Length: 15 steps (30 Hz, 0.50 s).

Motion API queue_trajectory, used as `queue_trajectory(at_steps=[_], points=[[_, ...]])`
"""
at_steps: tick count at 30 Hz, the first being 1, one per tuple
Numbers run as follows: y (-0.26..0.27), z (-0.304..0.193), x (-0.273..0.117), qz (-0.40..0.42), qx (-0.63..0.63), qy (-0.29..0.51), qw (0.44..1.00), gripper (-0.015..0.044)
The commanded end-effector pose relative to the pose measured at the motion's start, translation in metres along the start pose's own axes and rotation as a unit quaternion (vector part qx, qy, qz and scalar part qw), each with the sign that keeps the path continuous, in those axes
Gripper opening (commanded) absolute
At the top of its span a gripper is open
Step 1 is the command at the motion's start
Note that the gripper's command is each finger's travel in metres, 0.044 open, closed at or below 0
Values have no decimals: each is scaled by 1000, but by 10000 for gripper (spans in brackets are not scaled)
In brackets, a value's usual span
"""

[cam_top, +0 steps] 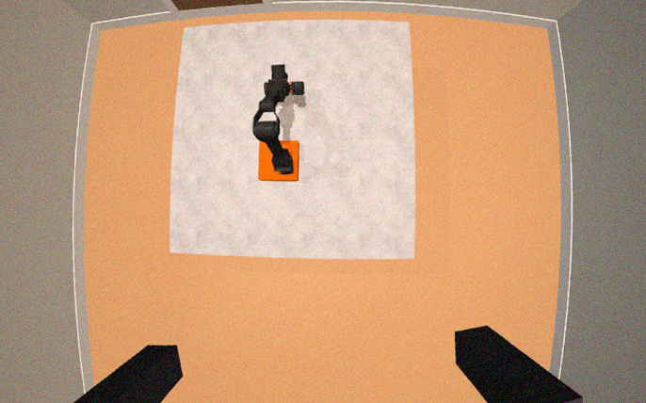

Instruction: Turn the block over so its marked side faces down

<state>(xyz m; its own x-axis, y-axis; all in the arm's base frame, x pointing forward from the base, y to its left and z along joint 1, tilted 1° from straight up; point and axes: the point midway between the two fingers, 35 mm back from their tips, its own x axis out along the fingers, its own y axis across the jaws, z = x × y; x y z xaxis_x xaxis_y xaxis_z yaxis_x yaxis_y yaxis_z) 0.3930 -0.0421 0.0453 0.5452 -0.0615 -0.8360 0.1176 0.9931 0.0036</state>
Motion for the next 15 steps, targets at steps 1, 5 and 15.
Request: queue_trajectory(at_steps=[1,5,15], points=[[0,-2,7,-2,2,-19,1000,0],[0,-3,16,-2,2,-51,999,0],[0,-8,28,-2,2,-129,992,0]])
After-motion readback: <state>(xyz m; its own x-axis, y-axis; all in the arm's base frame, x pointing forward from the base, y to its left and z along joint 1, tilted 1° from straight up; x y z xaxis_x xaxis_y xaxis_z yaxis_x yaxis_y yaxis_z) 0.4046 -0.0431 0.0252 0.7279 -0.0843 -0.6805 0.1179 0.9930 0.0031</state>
